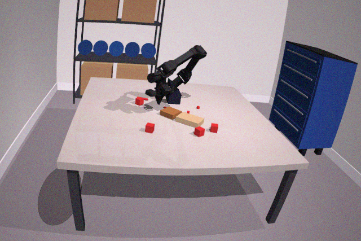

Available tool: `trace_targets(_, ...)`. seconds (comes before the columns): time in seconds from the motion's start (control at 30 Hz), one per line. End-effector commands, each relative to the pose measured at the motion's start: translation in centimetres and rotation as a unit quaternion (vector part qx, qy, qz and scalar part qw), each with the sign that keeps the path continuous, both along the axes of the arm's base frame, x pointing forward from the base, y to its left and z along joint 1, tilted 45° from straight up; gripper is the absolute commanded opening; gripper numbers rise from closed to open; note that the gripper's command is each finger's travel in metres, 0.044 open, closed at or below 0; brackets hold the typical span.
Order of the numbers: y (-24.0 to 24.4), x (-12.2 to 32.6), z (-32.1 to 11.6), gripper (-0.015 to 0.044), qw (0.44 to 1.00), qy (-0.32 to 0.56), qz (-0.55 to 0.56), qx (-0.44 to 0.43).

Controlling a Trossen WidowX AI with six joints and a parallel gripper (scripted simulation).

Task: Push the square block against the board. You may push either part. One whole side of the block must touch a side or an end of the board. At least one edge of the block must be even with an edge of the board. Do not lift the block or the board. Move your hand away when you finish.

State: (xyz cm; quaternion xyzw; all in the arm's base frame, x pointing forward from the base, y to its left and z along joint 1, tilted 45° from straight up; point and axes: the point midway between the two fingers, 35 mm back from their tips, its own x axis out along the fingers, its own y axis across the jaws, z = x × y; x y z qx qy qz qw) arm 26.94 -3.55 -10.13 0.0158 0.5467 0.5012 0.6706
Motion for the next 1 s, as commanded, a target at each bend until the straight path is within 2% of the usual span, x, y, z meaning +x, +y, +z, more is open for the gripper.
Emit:
trace_targets(0.0, 0.0, -1.1, -0.1, 0.0000, 0.998, -0.046, 0.052, 0.008)
trace_targets(0.27, 0.2, -1.5, -0.4, 0.0000, 0.995, -0.068, 0.075, 0.011)
trace_targets(0.43, 3.8, -2.2, -4.0, 0.0000, 0.994, -0.075, 0.082, 0.014)
trace_targets(0.97, 4.7, -1.1, -3.3, 0.0000, 0.994, -0.076, 0.082, 0.013)
